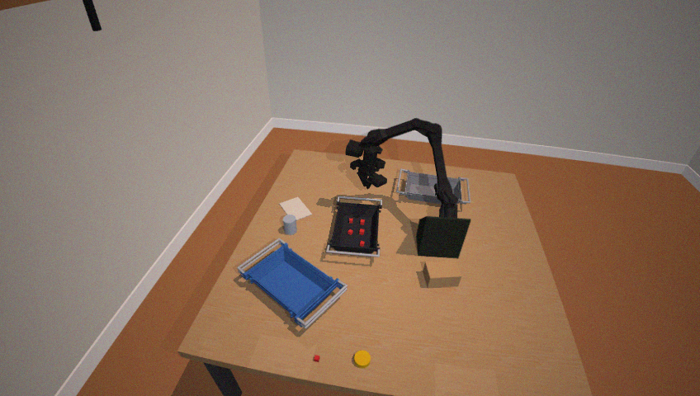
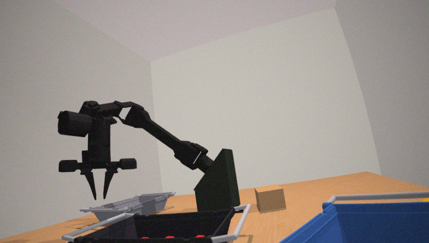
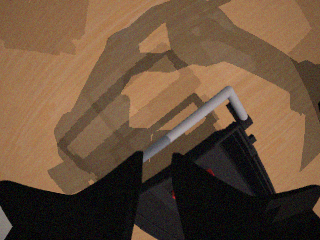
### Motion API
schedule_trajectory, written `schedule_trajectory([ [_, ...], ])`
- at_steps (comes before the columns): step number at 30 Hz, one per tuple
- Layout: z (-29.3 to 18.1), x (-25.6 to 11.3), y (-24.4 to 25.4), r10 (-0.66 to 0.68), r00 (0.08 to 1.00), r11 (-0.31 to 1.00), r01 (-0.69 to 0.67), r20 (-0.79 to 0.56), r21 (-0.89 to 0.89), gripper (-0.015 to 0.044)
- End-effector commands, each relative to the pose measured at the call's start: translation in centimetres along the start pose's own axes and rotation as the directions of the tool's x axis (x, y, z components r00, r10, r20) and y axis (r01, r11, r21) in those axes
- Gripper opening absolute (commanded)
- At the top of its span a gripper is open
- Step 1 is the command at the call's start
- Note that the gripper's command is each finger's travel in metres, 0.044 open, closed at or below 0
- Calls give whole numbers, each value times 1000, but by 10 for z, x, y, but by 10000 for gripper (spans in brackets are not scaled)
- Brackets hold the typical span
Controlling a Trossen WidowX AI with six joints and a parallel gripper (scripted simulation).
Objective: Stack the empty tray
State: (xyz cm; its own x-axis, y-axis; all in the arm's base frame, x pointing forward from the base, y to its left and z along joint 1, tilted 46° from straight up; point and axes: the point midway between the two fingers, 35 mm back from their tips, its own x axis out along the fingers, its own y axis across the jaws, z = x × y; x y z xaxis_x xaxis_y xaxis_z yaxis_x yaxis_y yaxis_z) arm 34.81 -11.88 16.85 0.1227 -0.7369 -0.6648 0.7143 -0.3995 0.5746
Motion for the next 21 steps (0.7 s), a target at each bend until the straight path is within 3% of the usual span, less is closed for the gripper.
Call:
schedule_trajectory([
  [1, -28, 20, 9, -59, 998, 709, 41, 2, 704, 87],
  [21, -29, 32, 9, -60, 998, 702, 41, 2, 711, 87],
])
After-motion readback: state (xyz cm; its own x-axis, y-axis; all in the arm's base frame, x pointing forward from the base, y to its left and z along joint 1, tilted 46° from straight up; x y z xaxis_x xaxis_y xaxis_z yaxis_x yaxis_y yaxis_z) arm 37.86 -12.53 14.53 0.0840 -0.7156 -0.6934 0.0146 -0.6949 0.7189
